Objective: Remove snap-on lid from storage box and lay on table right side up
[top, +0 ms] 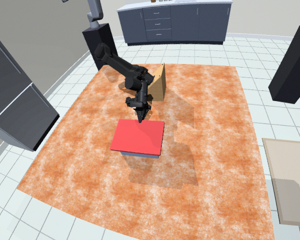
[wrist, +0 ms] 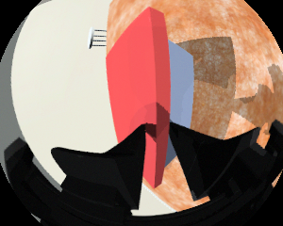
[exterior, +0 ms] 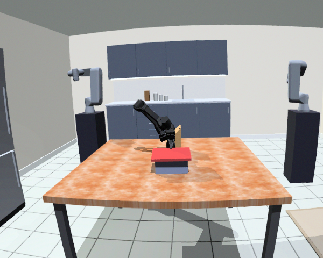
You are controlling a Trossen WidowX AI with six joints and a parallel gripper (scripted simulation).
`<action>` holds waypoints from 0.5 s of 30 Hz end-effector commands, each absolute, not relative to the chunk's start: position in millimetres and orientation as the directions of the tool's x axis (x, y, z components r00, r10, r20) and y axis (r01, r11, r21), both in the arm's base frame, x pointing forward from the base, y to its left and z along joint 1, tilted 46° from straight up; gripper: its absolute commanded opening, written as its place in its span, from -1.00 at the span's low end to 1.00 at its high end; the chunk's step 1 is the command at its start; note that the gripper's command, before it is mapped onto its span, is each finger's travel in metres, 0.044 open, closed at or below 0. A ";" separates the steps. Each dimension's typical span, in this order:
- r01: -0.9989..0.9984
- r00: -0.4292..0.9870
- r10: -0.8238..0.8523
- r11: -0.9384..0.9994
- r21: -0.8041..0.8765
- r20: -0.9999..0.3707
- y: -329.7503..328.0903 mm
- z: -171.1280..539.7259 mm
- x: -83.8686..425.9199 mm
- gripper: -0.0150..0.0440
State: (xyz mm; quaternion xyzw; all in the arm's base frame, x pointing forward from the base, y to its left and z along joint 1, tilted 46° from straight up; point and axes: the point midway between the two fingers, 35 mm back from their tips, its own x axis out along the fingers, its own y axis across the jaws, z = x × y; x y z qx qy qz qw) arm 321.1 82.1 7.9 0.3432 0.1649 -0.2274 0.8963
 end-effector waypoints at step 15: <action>0.521 0.841 -0.294 0.664 0.536 -0.454 95.7 21.1 320.2 -0.49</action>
